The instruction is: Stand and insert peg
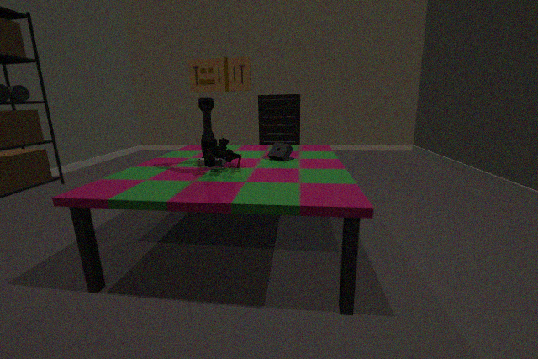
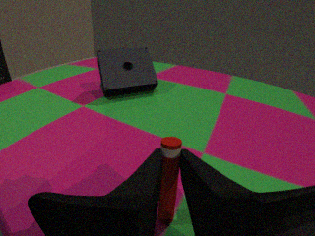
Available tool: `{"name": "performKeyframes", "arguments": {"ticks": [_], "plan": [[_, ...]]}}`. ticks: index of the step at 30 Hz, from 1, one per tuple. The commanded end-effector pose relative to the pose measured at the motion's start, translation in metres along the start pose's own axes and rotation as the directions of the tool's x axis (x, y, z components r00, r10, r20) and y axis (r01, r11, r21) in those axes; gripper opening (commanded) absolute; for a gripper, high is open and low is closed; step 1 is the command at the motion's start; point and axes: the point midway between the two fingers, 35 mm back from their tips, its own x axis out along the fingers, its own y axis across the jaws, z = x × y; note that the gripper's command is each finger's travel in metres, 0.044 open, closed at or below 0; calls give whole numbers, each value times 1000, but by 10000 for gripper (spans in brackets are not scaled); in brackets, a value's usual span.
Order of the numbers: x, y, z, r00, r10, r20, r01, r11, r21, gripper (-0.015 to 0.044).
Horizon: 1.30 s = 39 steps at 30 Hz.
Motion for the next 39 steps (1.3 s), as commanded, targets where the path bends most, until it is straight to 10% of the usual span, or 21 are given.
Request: {"name": "performKeyframes", "arguments": {"ticks": [1,39], "plan": [[-1,0,-2,1000,0,0,0,1000,0,49],[-7,-1,-5,1000,-5,19,6,1000,-13,49]]}}
